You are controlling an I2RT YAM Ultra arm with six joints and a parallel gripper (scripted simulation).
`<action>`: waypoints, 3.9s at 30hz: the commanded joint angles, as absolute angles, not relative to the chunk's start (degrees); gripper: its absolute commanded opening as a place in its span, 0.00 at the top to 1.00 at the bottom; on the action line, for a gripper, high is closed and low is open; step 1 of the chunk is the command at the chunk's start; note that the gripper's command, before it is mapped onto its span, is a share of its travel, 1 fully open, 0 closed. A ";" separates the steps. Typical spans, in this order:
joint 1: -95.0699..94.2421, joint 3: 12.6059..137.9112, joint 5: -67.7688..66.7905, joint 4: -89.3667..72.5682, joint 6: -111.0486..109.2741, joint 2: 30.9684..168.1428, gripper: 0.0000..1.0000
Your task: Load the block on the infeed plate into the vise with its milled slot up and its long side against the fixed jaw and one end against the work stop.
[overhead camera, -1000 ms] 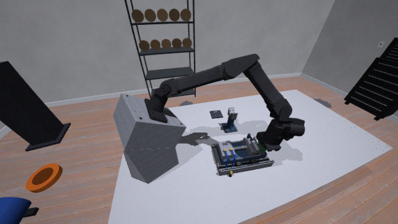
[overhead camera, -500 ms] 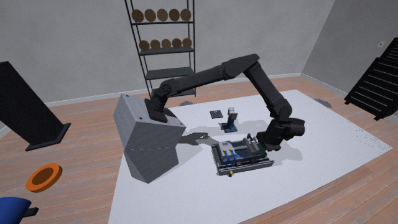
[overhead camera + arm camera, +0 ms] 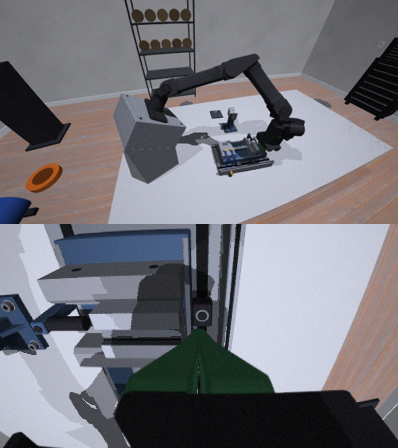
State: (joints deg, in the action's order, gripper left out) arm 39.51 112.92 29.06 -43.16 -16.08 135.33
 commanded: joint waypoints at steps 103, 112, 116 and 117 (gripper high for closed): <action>39.59 114.45 28.82 -41.61 -15.31 135.47 1.00; 39.53 114.42 28.80 -41.54 -15.29 135.32 1.00; 39.46 114.38 28.79 -41.47 -15.27 135.16 1.00; 39.44 114.37 28.78 -41.44 -15.27 135.11 1.00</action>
